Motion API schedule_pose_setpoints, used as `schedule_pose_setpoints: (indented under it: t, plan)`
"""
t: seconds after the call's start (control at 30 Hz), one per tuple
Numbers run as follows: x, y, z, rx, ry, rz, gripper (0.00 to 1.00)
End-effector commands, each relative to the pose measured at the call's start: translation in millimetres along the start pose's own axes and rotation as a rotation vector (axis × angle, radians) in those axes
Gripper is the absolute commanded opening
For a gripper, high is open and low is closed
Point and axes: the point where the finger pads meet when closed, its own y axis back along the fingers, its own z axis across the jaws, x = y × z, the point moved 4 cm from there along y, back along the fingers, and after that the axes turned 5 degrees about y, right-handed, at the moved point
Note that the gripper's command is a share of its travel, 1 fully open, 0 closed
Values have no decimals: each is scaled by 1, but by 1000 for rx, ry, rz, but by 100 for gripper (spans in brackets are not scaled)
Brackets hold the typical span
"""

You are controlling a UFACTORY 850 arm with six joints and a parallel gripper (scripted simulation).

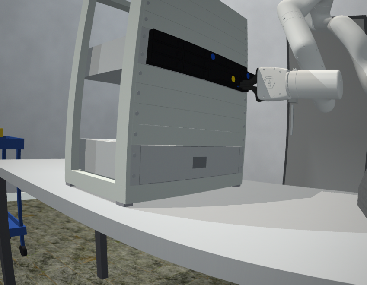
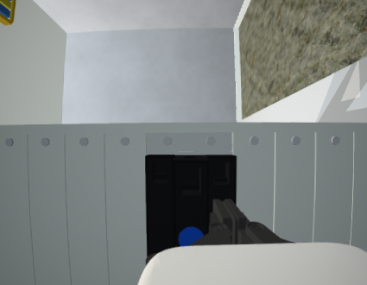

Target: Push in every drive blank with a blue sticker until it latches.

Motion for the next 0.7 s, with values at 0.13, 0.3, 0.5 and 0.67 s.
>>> schedule_pose_setpoints:
  t: [0.13, 0.3, 0.5, 0.67]
  plan:
    - [0, -2, -1, 2, -1, 1, 0]
    - [0, -3, -1, 2, -1, 1, 0]
    - [0, -3, -1, 2, -1, 1, 0]
    - [0, -4, -1, 2, -1, 1, 0]
